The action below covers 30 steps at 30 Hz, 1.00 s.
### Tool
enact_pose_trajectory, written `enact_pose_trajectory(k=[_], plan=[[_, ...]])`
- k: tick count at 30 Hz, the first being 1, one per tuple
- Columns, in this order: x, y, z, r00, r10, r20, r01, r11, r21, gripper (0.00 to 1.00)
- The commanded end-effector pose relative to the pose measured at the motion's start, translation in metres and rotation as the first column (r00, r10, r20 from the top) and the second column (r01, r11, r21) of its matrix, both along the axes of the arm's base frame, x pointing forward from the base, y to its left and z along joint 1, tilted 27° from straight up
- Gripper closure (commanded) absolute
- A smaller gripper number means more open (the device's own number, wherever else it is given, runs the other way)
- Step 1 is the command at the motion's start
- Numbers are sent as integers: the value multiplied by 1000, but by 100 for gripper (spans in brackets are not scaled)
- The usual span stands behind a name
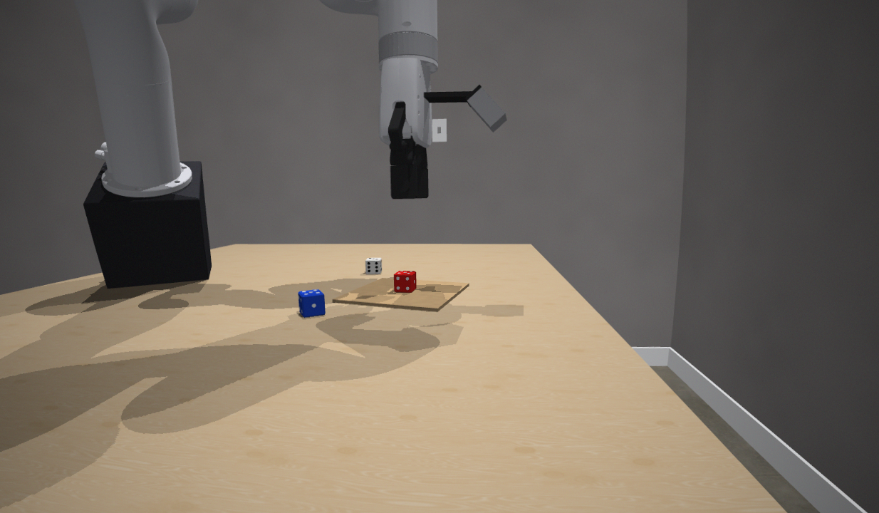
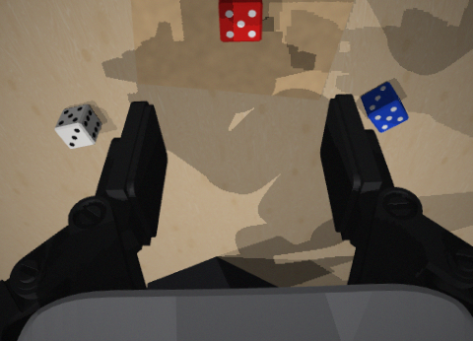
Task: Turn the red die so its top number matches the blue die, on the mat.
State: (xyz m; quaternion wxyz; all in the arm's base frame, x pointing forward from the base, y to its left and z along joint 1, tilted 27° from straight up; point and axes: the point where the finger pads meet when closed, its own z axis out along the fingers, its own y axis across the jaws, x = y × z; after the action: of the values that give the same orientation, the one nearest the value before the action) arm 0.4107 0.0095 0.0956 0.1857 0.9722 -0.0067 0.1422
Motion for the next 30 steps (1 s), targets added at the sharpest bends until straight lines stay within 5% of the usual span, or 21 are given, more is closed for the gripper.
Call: enact_pose_trajectory(k=[1,14,30], plan=[[1,0,1,1000,0,-2,0,1000,1,0],[0,2,5,1000,0,-2,0,1000,1,0],[-11,17,43,1000,0,-2,0,1000,1,0]])
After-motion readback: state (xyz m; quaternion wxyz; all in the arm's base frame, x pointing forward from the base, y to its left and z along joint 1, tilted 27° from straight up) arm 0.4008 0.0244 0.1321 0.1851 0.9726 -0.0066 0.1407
